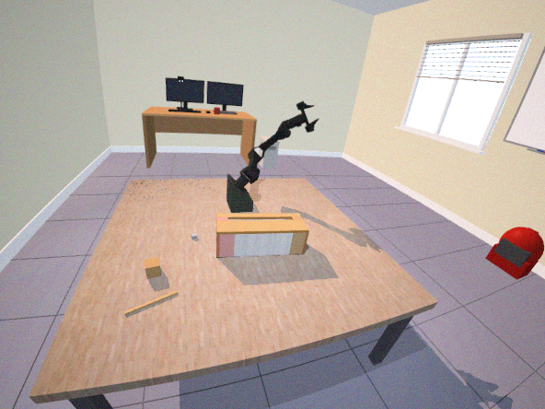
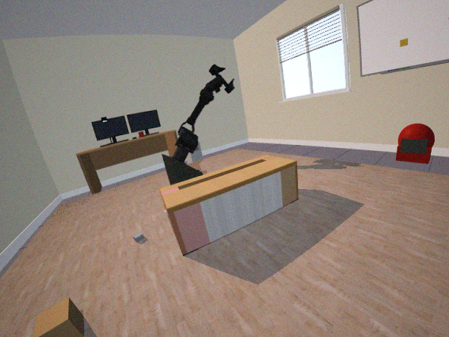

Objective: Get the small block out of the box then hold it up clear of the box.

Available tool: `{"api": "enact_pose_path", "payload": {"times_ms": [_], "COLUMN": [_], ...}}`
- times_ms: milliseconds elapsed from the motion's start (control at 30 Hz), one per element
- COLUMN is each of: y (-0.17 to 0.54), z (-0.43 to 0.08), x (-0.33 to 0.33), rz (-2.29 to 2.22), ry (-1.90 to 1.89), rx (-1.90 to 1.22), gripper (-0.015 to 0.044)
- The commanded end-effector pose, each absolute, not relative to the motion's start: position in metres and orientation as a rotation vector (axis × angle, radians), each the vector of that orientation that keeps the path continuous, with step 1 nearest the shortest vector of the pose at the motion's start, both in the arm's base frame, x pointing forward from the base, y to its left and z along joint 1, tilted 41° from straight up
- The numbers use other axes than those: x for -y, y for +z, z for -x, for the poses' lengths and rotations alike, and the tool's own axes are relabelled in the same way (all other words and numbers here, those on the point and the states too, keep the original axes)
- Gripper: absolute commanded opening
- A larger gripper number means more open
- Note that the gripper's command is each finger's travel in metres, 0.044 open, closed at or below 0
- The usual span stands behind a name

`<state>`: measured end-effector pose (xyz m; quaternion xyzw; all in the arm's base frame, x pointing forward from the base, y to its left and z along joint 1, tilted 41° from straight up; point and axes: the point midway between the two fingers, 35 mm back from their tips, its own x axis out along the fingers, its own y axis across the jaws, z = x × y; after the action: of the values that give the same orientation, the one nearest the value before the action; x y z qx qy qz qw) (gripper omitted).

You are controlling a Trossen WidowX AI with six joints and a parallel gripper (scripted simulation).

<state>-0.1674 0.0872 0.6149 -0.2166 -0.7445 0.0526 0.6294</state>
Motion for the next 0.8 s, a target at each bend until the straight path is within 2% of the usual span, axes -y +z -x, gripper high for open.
{"api": "enact_pose_path", "payload": {"times_ms": [0,133,400,633,767], "y": [0.615,0.624,0.636,0.613,0.600], "z": [0.166,0.132,-0.001,-0.119,-0.152], "x": [-0.087,-0.081,-0.057,-0.034,-0.013], "rz": [0.495,0.463,0.337,0.193,0.099], "ry": [0.121,0.129,0.171,0.224,0.170], "rx": [1.702,1.611,1.249,0.893,0.814], "gripper": [0.0400,0.0400,0.0400,0.0400,0.0400]}}
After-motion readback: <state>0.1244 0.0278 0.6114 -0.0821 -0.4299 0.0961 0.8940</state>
